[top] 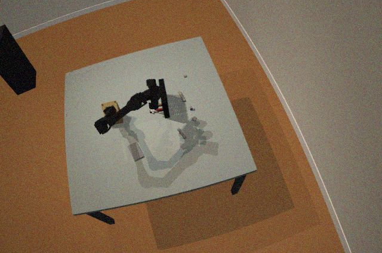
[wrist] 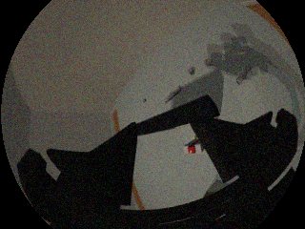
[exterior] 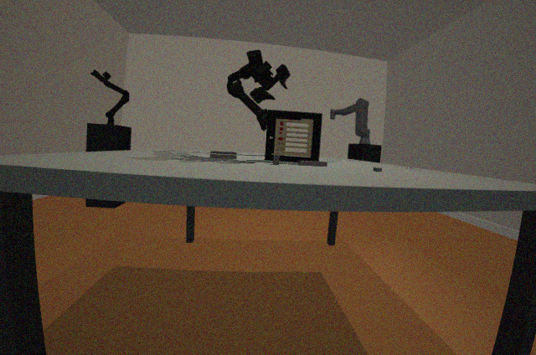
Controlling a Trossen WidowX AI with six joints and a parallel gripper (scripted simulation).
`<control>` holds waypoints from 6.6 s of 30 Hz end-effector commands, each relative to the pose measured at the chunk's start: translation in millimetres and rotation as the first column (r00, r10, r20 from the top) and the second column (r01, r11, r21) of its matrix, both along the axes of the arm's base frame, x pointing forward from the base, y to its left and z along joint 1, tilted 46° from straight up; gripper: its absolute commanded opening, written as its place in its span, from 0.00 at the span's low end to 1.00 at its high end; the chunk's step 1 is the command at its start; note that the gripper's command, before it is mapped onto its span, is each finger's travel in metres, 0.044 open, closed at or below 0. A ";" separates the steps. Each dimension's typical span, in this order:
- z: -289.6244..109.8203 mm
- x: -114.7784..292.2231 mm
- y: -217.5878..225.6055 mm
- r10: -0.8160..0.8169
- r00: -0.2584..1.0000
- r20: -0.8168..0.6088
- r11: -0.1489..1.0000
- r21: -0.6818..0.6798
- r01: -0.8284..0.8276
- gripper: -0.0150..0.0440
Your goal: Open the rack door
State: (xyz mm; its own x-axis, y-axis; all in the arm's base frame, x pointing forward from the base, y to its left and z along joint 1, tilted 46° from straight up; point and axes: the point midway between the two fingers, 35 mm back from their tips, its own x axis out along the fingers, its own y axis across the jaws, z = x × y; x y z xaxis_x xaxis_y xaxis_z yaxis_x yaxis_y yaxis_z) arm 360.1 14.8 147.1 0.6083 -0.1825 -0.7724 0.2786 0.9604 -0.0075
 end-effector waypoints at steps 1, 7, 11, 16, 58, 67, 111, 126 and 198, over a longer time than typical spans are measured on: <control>-10.9 -1.7 2.0 -0.028 0.997 -0.077 0.999 -0.018 0.027 0.76; -28.6 -7.9 1.0 -0.091 0.973 -0.213 0.994 -0.086 0.074 0.76; -38.2 -12.8 0.2 -0.134 0.946 -0.295 0.985 -0.142 0.096 0.76; -47.7 -19.1 -1.1 -0.190 0.904 -0.383 0.969 -0.223 0.109 0.76; -82.7 -38.1 -25.7 -0.399 0.711 -0.578 0.825 -0.565 0.003 0.76; -92.8 -39.5 -36.2 -0.400 0.713 -0.576 0.824 -0.566 0.005 0.76; -109.3 -43.8 -54.3 -0.473 0.724 -0.503 0.808 -0.575 0.128 0.29; -109.4 -43.8 -54.3 -0.839 0.535 -0.104 0.529 -0.389 0.754 0.29; -109.3 -43.8 -54.3 -0.630 0.698 -0.340 0.737 -0.546 0.399 0.76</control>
State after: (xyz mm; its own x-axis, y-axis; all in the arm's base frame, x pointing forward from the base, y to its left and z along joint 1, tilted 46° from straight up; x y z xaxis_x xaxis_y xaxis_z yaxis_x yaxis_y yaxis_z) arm 315.3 -39.2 37.4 -0.1110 -0.7045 -0.7010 0.6556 0.4781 -0.5844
